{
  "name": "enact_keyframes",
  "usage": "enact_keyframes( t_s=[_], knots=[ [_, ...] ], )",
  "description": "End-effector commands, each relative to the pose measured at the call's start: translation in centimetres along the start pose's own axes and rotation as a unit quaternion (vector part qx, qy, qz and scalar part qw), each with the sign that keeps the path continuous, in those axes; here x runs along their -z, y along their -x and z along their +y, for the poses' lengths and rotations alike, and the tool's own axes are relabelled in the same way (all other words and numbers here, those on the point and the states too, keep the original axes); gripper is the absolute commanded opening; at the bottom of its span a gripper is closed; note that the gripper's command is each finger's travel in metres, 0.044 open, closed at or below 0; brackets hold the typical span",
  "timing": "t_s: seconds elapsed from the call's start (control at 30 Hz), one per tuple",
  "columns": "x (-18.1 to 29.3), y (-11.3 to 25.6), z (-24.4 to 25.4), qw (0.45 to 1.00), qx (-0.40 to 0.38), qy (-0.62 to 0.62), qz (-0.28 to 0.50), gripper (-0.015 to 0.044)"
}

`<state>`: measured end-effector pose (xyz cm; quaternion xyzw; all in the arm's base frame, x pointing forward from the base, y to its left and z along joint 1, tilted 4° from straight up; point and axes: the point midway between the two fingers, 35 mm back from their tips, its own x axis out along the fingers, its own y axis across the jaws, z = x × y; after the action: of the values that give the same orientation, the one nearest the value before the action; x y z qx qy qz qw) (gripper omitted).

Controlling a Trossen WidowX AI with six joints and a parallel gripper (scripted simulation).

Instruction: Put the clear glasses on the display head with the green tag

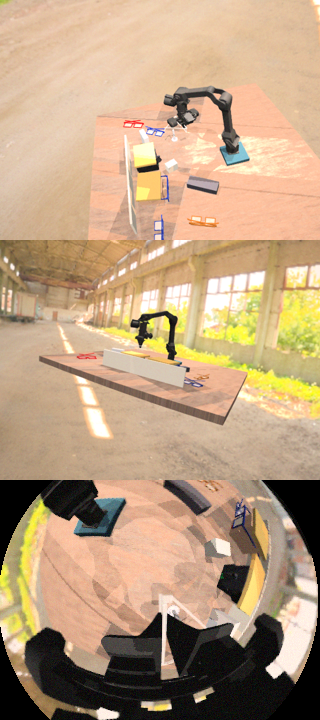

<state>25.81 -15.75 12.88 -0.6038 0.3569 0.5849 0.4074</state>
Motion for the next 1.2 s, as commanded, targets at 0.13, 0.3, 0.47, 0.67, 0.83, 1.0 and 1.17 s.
enact_keyframes(
  t_s=[0.13,0.3,0.47,0.67,0.83,1.0,1.17],
  knots=[
    [-0.1,-3.1,0.0,1.0,0.0,-0.003,-0.004,0.0],
    [-0.2,-5.2,0.1,1.0,0.0,-0.003,-0.004,0.0],
    [-0.3,-5.5,0.1,1.0,0.0,-0.003,-0.004,0.0],
    [-0.7,-5.5,0.4,1.0,-0.001,-0.003,-0.004,0.0],
    [-1.0,-5.5,0.6,1.0,-0.001,-0.003,-0.004,0.0],
    [-1.2,-5.5,0.7,1.0,-0.001,-0.003,-0.004,0.0],
    [-1.5,-5.5,0.9,1.0,-0.001,-0.003,-0.005,0.0]
  ],
)
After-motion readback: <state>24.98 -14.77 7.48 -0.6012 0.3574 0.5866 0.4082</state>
